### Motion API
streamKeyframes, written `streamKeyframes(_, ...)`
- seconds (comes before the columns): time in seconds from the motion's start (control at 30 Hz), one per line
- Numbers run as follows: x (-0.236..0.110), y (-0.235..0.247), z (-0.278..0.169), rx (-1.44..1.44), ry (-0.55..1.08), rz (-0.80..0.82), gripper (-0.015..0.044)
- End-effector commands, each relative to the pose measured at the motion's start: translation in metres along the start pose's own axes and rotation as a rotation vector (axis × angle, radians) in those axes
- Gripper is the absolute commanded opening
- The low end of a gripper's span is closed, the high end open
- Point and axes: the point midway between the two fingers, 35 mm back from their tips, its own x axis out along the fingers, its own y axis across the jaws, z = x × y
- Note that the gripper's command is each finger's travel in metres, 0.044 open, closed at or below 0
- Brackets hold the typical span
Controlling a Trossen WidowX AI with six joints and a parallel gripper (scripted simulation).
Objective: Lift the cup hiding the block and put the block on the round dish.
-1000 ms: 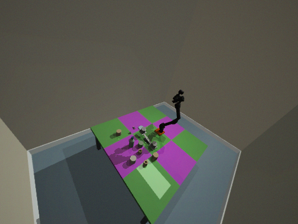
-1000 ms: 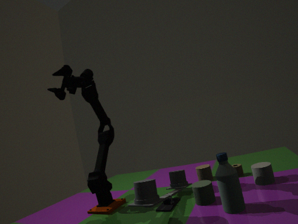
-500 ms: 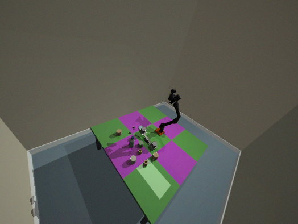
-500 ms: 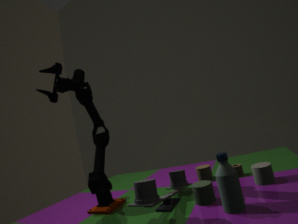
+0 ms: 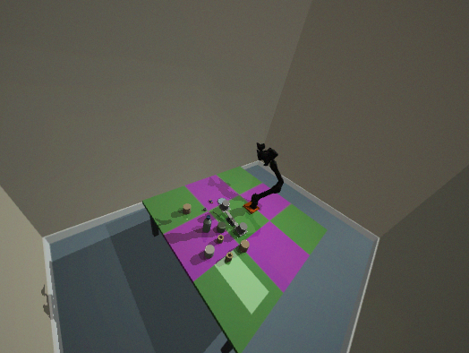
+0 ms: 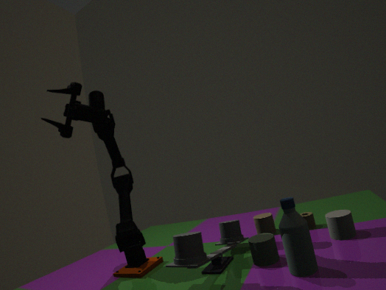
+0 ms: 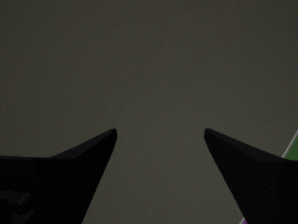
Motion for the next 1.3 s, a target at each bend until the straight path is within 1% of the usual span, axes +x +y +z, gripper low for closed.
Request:
streamKeyframes(0.0,0.001,-0.001,-0.027,-0.052,0.103,0.025,0.0440)
streamKeyframes(0.13,0.000,-0.001,-0.055,-0.093,0.205,0.056,0.0440)
streamKeyframes(0.27,-0.003,-0.002,-0.073,-0.132,0.274,0.077,0.0440)
streamKeyframes(0.57,-0.026,-0.010,-0.132,-0.295,0.516,0.172,0.0440)
streamKeyframes(0.9,-0.066,-0.023,-0.189,-0.472,0.769,0.308,0.0440)
streamKeyframes(1.27,-0.122,-0.044,-0.238,-0.660,1.026,0.493,0.0440)
